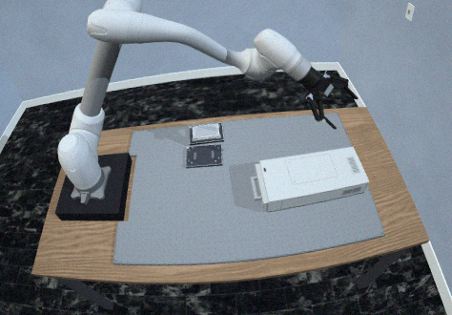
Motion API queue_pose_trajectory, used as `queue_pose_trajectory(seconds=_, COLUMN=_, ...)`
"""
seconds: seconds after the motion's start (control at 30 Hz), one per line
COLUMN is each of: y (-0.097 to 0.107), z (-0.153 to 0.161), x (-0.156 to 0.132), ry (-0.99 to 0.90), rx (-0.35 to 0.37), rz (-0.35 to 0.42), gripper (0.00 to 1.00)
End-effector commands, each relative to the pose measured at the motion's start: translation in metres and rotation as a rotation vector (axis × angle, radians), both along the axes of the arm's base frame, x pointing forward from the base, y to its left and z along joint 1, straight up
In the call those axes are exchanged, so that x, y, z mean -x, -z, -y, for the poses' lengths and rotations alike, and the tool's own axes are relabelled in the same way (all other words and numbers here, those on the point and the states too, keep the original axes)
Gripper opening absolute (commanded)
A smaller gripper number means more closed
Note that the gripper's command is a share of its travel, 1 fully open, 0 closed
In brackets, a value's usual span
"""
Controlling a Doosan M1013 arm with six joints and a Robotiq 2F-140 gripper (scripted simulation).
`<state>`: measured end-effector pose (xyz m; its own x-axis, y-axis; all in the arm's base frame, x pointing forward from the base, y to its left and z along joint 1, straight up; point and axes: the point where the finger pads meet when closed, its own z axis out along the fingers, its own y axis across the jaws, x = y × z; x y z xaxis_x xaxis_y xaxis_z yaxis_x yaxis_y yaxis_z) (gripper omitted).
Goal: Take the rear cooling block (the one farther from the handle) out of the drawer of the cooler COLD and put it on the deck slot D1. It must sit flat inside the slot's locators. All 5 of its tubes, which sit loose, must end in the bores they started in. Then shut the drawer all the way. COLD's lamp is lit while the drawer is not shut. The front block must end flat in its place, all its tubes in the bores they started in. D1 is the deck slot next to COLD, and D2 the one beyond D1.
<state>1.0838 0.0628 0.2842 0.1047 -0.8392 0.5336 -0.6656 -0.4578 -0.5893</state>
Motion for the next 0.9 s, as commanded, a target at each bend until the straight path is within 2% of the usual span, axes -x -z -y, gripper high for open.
queue_pose_trajectory(seconds=0.0, y=-0.002, z=0.000, x=0.000, ry=0.000, rx=0.000, rz=0.002, gripper=1.00)
queue_pose_trajectory(seconds=0.53, y=-0.002, z=0.000, x=0.000, ry=0.000, rx=0.000, rz=0.002, gripper=1.00)
queue_pose_trajectory(seconds=0.57, y=-0.002, z=0.002, x=0.003, ry=-0.006, rx=0.016, rz=-0.019, gripper=0.35)
queue_pose_trajectory(seconds=0.7, y=-0.002, z=0.010, x=0.017, ry=-0.015, rx=0.037, rz=-0.045, gripper=0.35)
queue_pose_trajectory(seconds=0.77, y=-0.001, z=0.014, x=0.024, ry=-0.029, rx=0.066, rz=-0.087, gripper=0.35)
queue_pose_trajectory(seconds=0.87, y=-0.001, z=0.019, x=0.035, ry=-0.032, rx=0.072, rz=-0.095, gripper=0.35)
